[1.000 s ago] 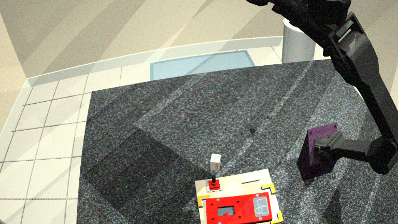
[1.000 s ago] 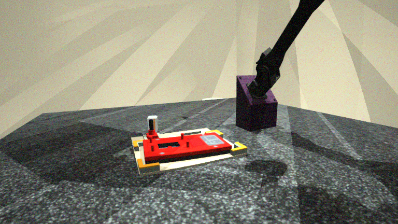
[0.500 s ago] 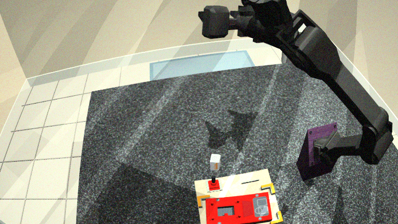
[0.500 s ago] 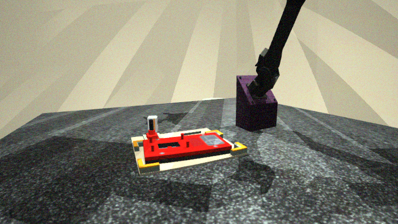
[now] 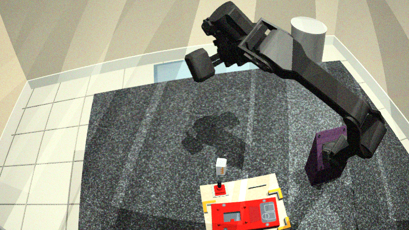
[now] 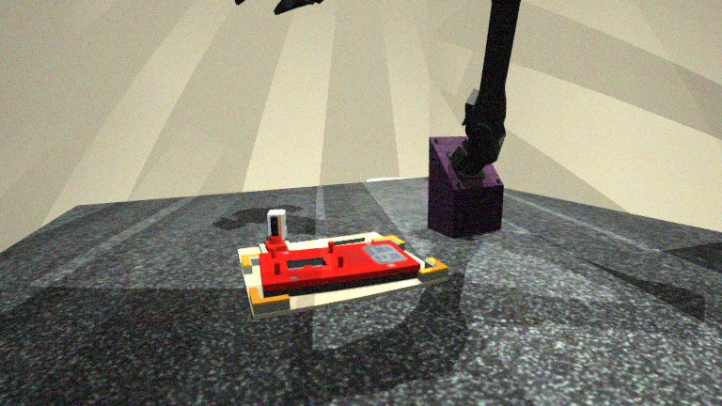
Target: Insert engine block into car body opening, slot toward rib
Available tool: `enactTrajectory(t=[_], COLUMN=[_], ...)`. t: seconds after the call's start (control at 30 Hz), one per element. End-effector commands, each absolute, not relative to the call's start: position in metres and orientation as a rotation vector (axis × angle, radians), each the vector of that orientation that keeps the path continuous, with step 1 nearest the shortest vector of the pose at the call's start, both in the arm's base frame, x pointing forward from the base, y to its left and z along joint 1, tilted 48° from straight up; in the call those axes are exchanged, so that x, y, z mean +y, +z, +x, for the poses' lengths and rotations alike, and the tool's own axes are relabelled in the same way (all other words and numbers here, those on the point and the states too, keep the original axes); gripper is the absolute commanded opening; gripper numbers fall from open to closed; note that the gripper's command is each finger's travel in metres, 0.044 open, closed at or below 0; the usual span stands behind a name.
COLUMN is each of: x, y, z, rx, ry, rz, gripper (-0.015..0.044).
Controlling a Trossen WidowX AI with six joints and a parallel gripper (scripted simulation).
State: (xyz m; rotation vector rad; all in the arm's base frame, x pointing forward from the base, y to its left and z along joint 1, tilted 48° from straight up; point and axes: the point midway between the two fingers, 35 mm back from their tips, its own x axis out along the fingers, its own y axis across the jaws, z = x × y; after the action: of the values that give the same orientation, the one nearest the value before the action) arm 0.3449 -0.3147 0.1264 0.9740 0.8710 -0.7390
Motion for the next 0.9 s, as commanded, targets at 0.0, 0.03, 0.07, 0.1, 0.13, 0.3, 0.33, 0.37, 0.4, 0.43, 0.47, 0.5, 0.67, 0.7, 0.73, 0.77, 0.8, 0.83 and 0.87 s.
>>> enactTrajectory(t=[0.0, 0.03, 0.07, 0.1, 0.13, 0.3, 0.33, 0.37, 0.4, 0.43, 0.47, 0.5, 0.67, 0.7, 0.73, 0.77, 0.8, 0.83, 0.87], x=[-0.294, -0.289, -0.284, -0.279, -0.274, -0.247, -0.241, -0.236, -0.230, -0.224, -0.219, -0.214, -0.187, -0.181, -0.176, -0.170, -0.164, -0.158, -0.153], y=[0.100, 0.095, 0.089, 0.084, 0.078, 0.051, 0.046, 0.041, 0.036, 0.031, 0.026, 0.021, -0.003, -0.007, -0.011, -0.015, -0.020, -0.024, -0.028], z=[0.352, 0.353, 0.355, 0.356, 0.357, 0.360, 0.360, 0.361, 0.361, 0.361, 0.361, 0.361, 0.360, 0.359, 0.359, 0.358, 0.357, 0.356, 0.355], rx=[0.991, 1.016, 1.041, 1.066, 1.091, 1.209, 1.231, 1.252, 1.272, 1.292, 1.312, 1.331, 1.418, 1.434, 1.448, 1.462, 1.476, 1.489, 1.502], ry=[-0.629, -0.604, -0.579, -0.553, -0.525, -0.382, -0.353, -0.323, -0.293, -0.263, -0.233, -0.201, -0.041, -0.009, 0.023, 0.055, 0.090, 0.125, 0.160], rz=[0.950, 0.944, 0.939, 0.934, 0.928, 0.904, 0.900, 0.896, 0.892, 0.888, 0.885, 0.881, 0.869, 0.868, 0.867, 0.866, 0.866, 0.866, 0.866], gripper=[0.0440, 0.0440, 0.0440, 0.0440, 0.0440, 0.0440, 0.0440, 0.0440, 0.0440, 0.0440, 0.0440, 0.0440, 0.0440, 0.0440, 0.0440, 0.0440, 0.0440, 0.0440, 0.0440])
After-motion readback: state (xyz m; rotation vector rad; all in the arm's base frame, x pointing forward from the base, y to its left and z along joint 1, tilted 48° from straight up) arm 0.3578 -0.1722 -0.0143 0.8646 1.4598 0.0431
